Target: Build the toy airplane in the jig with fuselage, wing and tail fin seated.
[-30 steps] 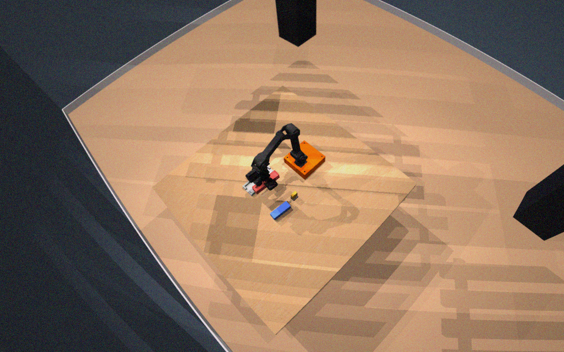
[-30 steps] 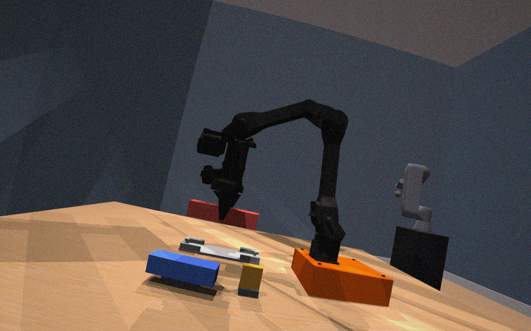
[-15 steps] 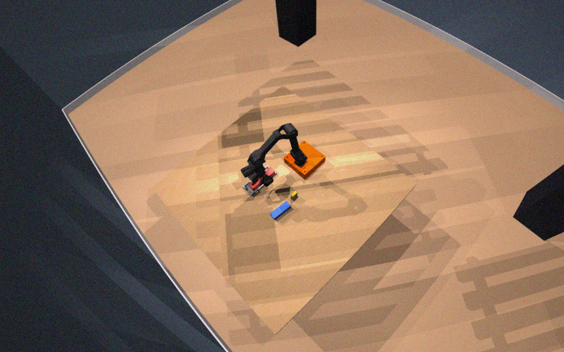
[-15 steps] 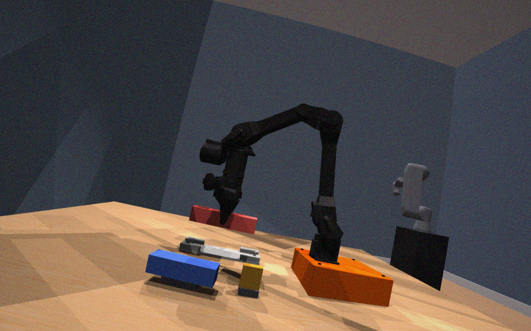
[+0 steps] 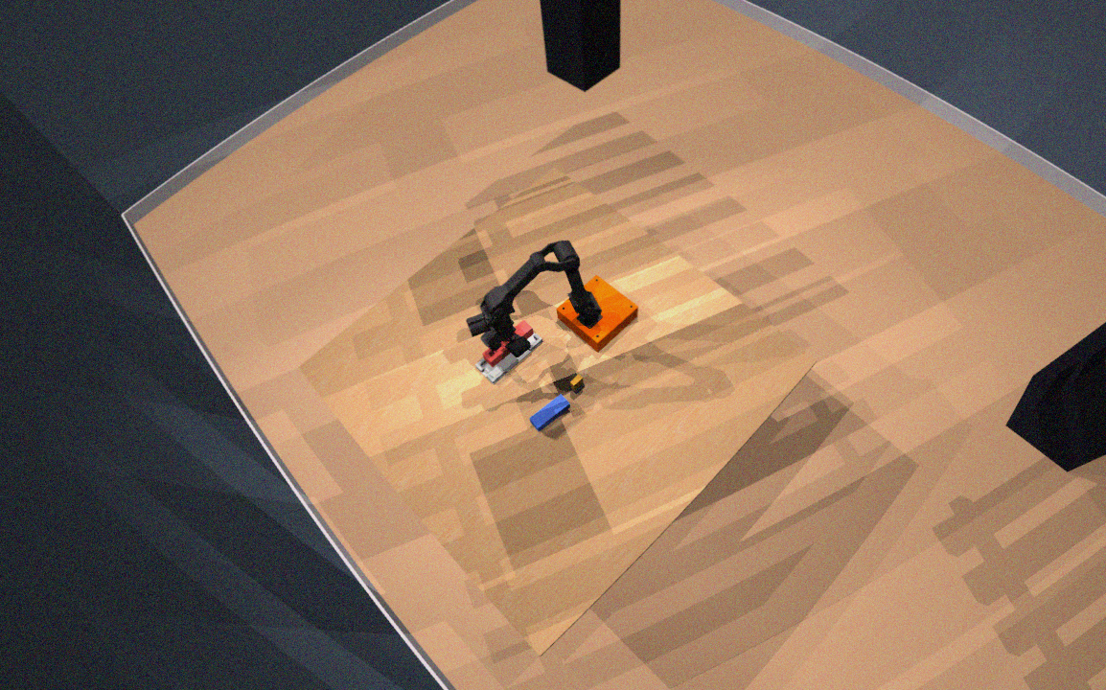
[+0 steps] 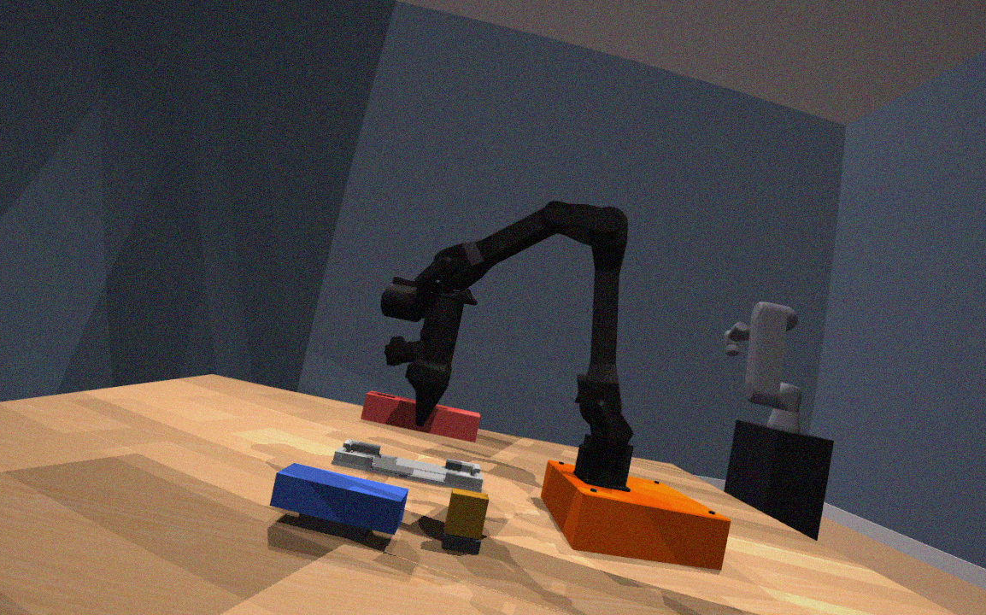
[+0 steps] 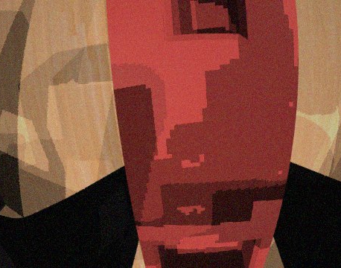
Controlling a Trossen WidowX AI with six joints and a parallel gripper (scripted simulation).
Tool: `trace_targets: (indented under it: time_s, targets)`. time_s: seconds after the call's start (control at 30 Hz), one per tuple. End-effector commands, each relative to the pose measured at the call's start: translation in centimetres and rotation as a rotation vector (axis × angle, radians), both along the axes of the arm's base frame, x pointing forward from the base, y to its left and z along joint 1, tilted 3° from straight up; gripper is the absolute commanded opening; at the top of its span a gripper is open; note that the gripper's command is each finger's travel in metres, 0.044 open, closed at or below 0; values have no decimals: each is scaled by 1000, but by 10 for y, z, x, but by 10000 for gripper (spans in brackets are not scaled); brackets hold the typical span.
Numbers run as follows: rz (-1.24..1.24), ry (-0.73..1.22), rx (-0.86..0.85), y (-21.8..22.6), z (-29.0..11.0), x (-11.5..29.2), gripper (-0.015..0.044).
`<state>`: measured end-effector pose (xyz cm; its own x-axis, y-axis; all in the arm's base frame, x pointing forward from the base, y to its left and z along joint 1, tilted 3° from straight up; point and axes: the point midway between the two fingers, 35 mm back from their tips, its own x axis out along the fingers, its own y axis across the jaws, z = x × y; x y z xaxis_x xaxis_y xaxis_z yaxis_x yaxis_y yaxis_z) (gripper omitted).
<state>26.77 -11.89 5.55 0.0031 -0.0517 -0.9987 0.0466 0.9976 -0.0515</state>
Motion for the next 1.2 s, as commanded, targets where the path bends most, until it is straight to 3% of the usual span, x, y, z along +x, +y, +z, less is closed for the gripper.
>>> trace_targets:
  time_s: [0.0, 0.2, 0.47, 1.17]
  targets:
    - [11, 3, -4, -11, -4, -5, 0]
    - [21, 5, -7, -24, -9, -11, 0]
    - [21, 5, -7, -24, -9, -11, 197]
    - [21, 6, -7, -25, -24, -10, 197]
